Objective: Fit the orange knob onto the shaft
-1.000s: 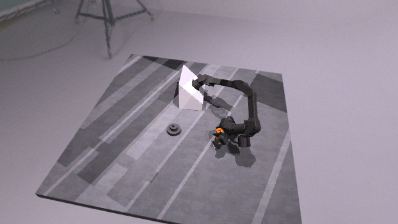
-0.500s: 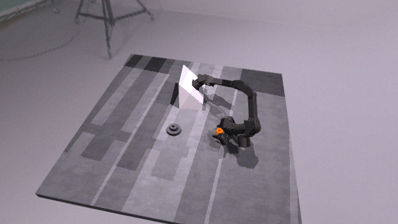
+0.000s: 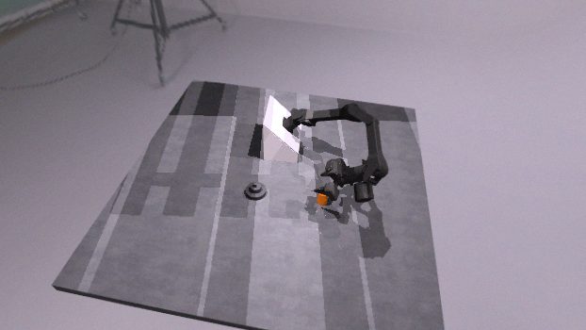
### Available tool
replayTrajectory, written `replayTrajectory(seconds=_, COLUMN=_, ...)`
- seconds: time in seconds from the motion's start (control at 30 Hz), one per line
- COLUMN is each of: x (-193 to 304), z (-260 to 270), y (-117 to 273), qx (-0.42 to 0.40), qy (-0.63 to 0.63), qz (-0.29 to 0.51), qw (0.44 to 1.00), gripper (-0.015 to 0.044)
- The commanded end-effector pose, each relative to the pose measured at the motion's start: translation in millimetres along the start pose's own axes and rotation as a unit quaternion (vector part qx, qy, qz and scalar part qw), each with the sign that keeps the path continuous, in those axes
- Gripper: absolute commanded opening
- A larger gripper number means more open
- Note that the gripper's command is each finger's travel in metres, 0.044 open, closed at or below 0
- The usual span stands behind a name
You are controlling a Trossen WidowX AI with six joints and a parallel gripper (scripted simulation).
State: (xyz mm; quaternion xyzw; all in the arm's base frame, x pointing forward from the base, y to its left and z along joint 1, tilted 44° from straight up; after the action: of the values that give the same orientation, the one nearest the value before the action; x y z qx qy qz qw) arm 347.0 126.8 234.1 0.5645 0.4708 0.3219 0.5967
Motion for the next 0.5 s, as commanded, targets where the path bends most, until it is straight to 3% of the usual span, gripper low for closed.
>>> replayTrajectory(seconds=0.0, x=-11, z=-4, y=7, qx=-0.007, qy=0.008, qz=0.004, qw=1.0, gripper=0.044)
replayTrajectory(seconds=0.13, x=-18, z=-1, y=4, qx=0.011, qy=0.004, qz=0.034, qw=0.999, gripper=0.044)
replayTrajectory(seconds=0.37, x=-88, z=19, y=-19, qx=0.102, qy=-0.02, qz=0.371, qw=0.923, gripper=0.044)
replayTrajectory(seconds=0.47, x=-104, z=20, y=-23, qx=0.099, qy=-0.02, qz=0.444, qw=0.89, gripper=0.044)
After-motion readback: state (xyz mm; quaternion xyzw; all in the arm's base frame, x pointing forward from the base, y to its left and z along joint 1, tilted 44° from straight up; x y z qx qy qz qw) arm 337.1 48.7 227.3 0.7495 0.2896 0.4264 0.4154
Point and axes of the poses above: the point midway between the two fingers, 35 mm back from their tips, its own y axis back along the fingers, its own z axis across the jaws, x = y × z, the point moved 10 cm from there along y, back along the fingers, and after that the axes turned 8 degrees about -y, right-handed, at the moved point
